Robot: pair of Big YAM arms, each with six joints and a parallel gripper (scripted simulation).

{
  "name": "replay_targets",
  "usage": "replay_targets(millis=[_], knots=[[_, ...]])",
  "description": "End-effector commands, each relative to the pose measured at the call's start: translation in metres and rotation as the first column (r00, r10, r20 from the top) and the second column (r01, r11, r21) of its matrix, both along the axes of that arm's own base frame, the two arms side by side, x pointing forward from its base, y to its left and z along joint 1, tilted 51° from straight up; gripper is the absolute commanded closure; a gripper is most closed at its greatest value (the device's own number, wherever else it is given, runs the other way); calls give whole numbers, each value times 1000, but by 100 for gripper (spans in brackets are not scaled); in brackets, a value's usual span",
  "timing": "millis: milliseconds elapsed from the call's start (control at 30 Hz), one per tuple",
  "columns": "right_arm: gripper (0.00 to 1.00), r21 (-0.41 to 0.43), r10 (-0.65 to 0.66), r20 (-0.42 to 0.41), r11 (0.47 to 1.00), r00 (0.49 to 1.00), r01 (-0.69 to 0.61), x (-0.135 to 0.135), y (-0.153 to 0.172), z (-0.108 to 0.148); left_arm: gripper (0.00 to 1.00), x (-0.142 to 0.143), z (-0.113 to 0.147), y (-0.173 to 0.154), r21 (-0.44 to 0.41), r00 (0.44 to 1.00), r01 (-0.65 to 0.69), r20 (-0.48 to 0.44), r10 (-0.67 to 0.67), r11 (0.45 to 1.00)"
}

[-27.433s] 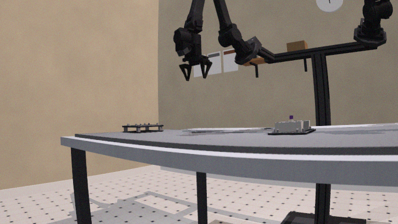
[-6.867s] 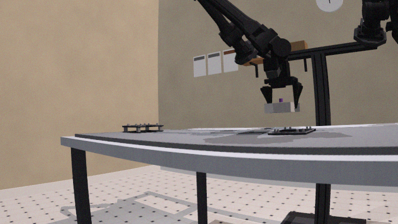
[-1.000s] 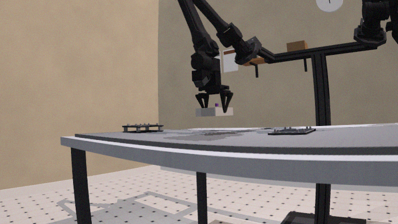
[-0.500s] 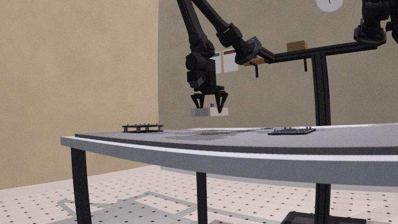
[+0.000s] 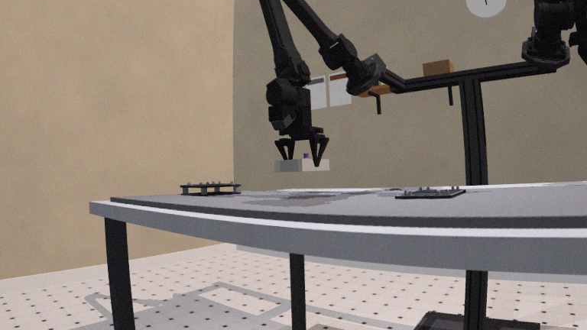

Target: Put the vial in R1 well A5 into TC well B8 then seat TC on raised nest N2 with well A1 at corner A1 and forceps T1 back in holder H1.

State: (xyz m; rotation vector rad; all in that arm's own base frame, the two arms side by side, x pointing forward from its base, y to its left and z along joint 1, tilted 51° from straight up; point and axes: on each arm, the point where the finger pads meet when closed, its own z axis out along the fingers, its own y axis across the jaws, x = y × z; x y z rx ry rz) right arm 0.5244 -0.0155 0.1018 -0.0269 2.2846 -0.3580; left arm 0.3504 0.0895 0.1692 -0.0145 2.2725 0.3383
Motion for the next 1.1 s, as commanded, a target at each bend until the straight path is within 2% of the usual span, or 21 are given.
replay_targets(millis=[0,1067], knots=[[100,-14,1,12,1000,1000,-1,-5,-11,13,77,3,7,2,-5,1000,-11,16,11,1000],[100,-16,2,25,1000,1000,-1,-4,-55,33,77,3,7,2,-5,1000,-11,16,11,1000]])
